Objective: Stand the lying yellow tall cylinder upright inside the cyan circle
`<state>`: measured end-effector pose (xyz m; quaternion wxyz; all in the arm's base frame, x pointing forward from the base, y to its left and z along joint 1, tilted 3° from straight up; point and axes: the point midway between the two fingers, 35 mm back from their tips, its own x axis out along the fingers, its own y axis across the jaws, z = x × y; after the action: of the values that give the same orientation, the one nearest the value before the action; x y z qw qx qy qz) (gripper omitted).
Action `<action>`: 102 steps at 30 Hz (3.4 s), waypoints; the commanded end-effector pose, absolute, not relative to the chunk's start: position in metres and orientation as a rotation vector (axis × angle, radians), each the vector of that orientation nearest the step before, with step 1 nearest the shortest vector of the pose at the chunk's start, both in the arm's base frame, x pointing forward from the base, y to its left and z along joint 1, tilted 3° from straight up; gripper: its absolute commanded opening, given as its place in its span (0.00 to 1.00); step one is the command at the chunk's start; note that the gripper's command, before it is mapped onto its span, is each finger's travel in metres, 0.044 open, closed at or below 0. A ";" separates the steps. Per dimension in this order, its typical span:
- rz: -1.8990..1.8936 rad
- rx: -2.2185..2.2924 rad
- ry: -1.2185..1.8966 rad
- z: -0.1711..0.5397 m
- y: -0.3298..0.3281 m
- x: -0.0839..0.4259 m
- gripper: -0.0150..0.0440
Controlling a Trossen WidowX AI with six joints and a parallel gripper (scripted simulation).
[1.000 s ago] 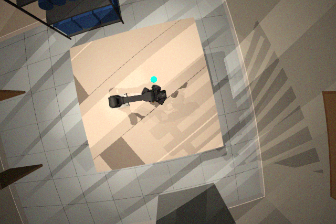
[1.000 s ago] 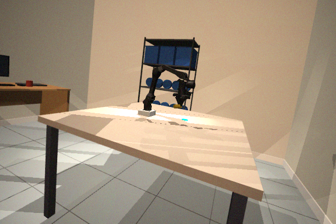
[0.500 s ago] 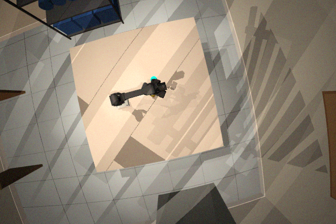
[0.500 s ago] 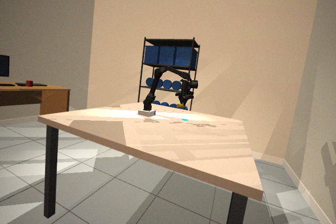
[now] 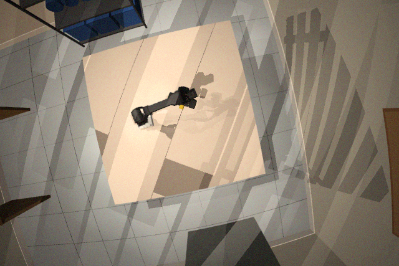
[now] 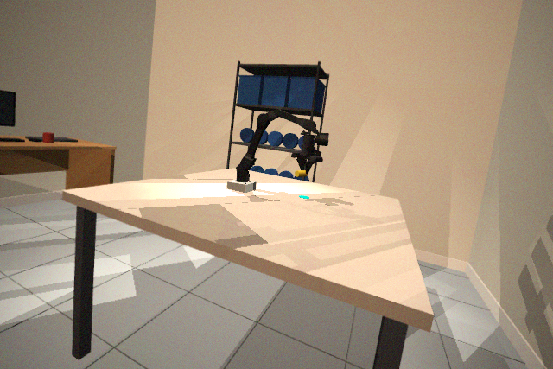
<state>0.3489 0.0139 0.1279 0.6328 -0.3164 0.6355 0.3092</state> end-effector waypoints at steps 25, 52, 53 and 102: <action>0.818 -0.812 1.424 0.128 0.083 0.356 0.43; 0.809 -0.638 1.279 0.108 0.087 0.376 0.43; 0.809 -0.632 1.273 0.107 0.087 0.377 0.43; 0.813 -0.371 0.989 0.087 0.087 0.406 0.43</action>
<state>0.4044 0.0870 0.0869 0.7806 -0.1788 0.4659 0.3764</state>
